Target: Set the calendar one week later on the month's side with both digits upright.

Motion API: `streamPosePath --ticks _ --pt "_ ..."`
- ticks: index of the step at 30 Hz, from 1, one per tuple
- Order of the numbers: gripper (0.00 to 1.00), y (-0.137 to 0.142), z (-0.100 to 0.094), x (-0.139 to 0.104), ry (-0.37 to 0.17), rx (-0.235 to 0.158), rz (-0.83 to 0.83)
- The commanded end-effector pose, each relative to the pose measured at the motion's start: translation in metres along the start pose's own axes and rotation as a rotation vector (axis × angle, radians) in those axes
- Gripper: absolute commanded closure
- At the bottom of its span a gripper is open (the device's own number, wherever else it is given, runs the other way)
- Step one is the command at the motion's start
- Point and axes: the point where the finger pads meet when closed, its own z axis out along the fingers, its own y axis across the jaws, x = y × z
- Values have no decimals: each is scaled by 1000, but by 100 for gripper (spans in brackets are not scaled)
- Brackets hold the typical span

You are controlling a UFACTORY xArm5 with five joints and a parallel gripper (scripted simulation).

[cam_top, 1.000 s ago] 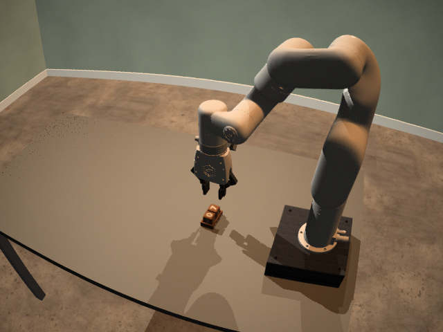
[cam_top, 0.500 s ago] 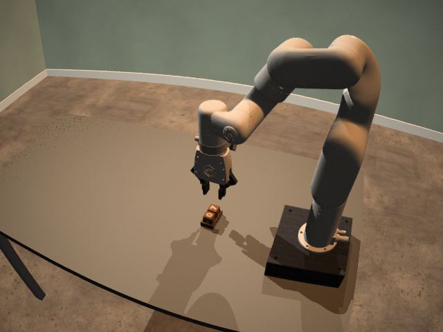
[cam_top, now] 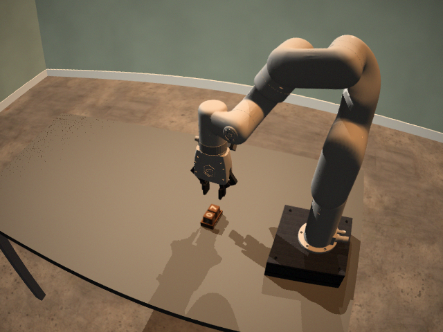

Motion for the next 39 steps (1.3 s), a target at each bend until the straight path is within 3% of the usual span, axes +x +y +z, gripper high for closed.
streamPosePath --ticks 1,17,39 --pt "53 -1 -1 0 0 3 0" --pt "53 -1 6 0 0 3 0" --pt "53 -1 36 0 0 3 0"
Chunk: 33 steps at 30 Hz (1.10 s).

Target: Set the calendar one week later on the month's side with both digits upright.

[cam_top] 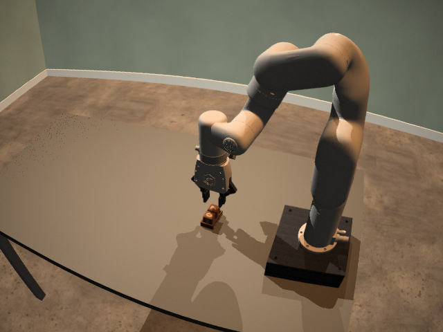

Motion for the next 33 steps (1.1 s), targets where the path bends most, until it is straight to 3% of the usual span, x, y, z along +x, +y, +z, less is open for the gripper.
streamPosePath --ticks 1,10,33 --pt "53 -1 5 0 0 2 0" --pt "53 -1 14 0 0 2 0" --pt "53 -1 18 0 0 2 0"
